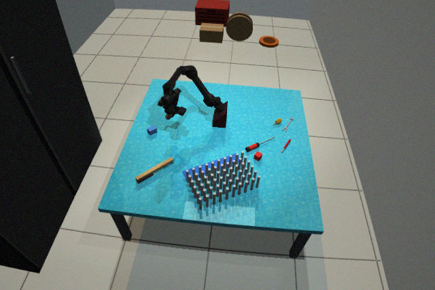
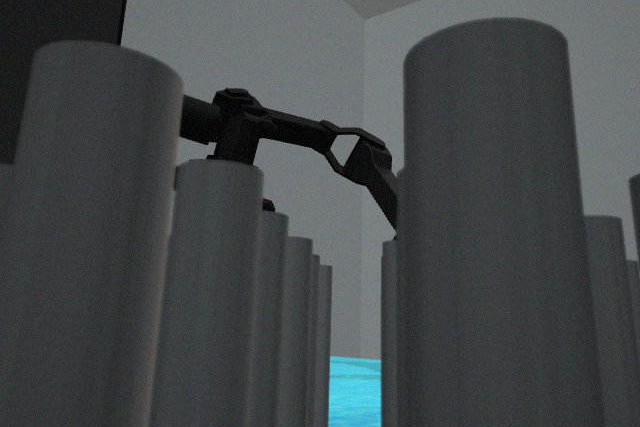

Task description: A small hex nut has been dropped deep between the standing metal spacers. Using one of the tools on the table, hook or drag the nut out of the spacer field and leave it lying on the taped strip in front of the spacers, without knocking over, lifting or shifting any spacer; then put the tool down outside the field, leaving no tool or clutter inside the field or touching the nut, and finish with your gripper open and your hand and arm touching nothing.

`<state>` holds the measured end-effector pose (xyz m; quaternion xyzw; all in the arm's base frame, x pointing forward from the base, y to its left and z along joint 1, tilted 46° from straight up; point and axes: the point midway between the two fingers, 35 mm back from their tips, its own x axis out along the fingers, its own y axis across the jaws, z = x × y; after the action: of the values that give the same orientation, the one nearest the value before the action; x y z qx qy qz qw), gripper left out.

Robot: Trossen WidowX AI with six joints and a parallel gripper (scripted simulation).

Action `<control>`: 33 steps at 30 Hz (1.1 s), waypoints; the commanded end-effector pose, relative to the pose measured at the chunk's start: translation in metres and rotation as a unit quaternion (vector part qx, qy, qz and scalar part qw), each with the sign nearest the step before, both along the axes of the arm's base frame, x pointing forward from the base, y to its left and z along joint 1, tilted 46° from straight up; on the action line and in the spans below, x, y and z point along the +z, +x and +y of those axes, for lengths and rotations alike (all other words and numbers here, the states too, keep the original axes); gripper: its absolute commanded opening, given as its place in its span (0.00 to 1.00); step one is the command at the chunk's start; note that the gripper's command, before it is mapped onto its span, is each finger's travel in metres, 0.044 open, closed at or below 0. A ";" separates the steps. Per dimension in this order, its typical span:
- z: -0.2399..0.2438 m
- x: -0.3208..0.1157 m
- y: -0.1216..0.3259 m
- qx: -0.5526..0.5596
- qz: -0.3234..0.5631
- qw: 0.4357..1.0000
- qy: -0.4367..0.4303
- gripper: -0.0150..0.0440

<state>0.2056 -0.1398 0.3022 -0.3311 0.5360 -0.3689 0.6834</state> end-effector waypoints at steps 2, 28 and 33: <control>-0.006 0.010 -0.010 0.029 0.079 0.996 -0.037 0.25; -0.022 0.048 -0.052 0.109 0.419 0.889 -0.146 0.25; -0.022 0.048 -0.051 0.109 0.419 0.889 -0.145 0.25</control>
<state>0.1555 -0.1614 0.3484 -0.6042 0.6712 -0.1938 0.3833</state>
